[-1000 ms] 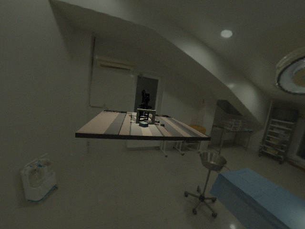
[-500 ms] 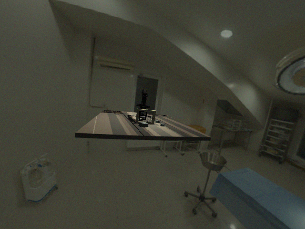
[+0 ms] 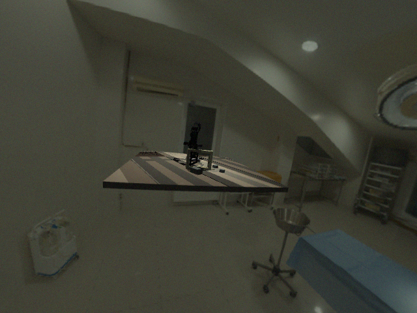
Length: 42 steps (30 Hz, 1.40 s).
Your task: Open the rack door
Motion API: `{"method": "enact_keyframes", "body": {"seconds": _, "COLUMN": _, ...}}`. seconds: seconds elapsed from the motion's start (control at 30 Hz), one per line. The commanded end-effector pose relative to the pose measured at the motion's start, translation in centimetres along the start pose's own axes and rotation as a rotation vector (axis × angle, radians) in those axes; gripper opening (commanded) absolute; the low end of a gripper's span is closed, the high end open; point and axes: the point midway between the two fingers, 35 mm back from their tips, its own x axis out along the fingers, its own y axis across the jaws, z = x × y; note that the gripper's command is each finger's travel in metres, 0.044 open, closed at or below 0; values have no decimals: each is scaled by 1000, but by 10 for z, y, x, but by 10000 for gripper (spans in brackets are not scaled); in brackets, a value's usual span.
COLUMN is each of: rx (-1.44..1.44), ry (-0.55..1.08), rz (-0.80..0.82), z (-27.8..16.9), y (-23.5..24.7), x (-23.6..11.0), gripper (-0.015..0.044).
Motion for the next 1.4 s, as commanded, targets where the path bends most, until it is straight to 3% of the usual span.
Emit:
{"method": "enact_keyframes", "body": {"seconds": 0.0, "rx": -73, "ry": -8, "rz": 1, "z": 2, "y": -8, "x": 0, "gripper": 18}}
{"method": "enact_keyframes", "body": {"seconds": 1.37, "rx": -545, "ry": -8, "rz": -10, "z": 33, "y": -79, "x": -1, "gripper": 18}}
